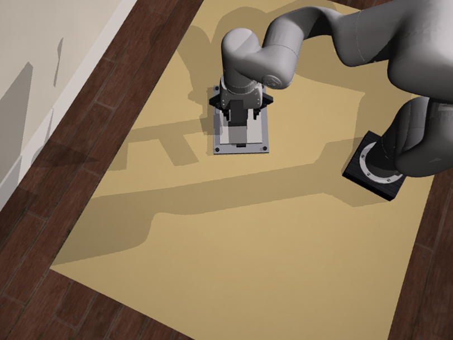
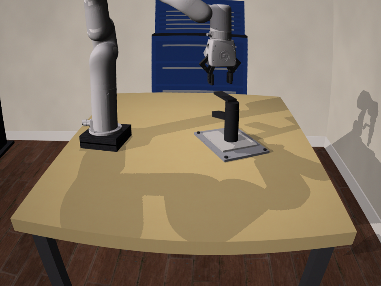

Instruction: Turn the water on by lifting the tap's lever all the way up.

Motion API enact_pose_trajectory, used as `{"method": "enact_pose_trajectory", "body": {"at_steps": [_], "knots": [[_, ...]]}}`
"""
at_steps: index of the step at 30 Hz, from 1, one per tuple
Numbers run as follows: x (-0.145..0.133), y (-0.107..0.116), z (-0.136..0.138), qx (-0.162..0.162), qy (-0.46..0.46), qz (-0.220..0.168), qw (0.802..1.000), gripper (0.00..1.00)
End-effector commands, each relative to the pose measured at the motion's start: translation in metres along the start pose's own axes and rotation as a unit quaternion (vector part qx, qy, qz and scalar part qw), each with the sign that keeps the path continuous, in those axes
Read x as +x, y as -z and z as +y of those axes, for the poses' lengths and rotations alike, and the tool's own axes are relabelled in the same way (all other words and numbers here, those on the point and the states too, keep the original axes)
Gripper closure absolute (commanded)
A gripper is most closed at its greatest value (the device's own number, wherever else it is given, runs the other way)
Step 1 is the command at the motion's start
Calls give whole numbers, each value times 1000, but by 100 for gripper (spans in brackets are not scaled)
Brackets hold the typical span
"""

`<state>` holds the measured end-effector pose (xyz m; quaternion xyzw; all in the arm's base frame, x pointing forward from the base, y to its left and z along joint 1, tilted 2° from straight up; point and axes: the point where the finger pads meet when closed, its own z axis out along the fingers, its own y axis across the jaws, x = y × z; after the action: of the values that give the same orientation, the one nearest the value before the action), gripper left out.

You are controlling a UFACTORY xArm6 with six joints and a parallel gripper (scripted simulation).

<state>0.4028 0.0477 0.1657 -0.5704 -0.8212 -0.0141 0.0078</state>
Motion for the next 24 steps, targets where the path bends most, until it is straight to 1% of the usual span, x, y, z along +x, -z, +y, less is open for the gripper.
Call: {"method": "enact_pose_trajectory", "body": {"at_steps": [1,8,24], "knots": [[0,-6,1,-2,0,0,1000,27],[0,-14,1,-2,0,0,1000,27],[0,-20,1,-2,0,0,1000,27]]}}
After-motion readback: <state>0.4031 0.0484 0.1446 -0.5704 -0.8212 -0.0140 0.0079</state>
